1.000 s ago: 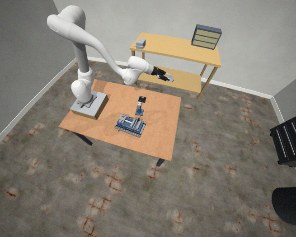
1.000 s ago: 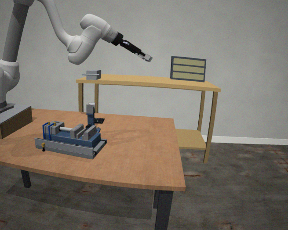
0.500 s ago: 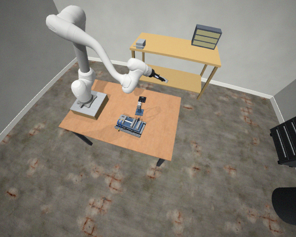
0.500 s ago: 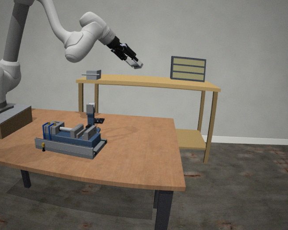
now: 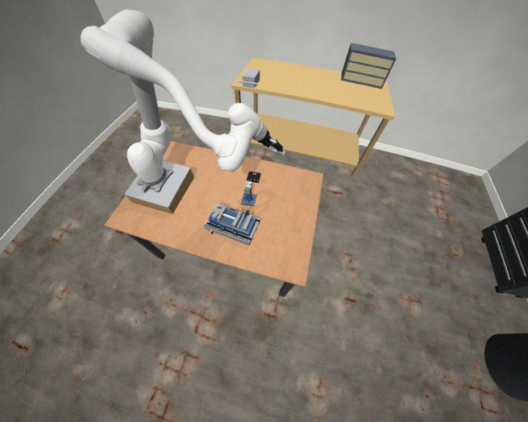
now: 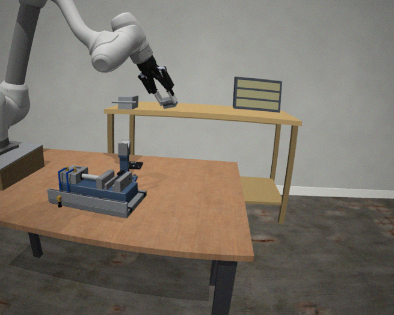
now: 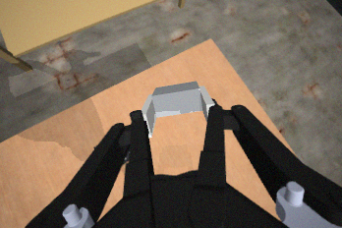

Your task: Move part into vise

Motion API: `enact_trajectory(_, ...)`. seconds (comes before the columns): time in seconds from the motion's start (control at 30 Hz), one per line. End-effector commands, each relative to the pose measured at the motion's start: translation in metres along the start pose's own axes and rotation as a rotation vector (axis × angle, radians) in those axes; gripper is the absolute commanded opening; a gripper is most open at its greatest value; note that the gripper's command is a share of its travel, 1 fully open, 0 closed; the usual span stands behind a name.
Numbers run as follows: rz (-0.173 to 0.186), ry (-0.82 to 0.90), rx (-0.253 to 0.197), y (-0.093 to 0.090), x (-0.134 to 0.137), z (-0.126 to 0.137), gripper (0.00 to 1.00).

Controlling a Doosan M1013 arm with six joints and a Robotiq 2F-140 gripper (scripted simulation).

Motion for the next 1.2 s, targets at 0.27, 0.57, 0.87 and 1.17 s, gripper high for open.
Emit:
enact_trajectory(0.27, -0.113, 0.153, -0.146, 0.013, -0.022, 0.051, 0.0)
enact_trajectory(0.57, -0.205, 0.266, -0.272, 0.029, -0.036, 0.098, 0.0)
enact_trajectory(0.87, -0.262, 0.329, -0.356, 0.042, -0.042, 0.129, 0.0)
enact_trajectory(1.17, -0.317, 0.385, -0.439, 0.058, -0.046, 0.159, 0.0)
Point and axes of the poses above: the point where the finger pads meet when closed, its own y axis back along the fingers, its own x axis across the jaws, z = x × y, the point moved 3 cm from there along y, back along the fingers
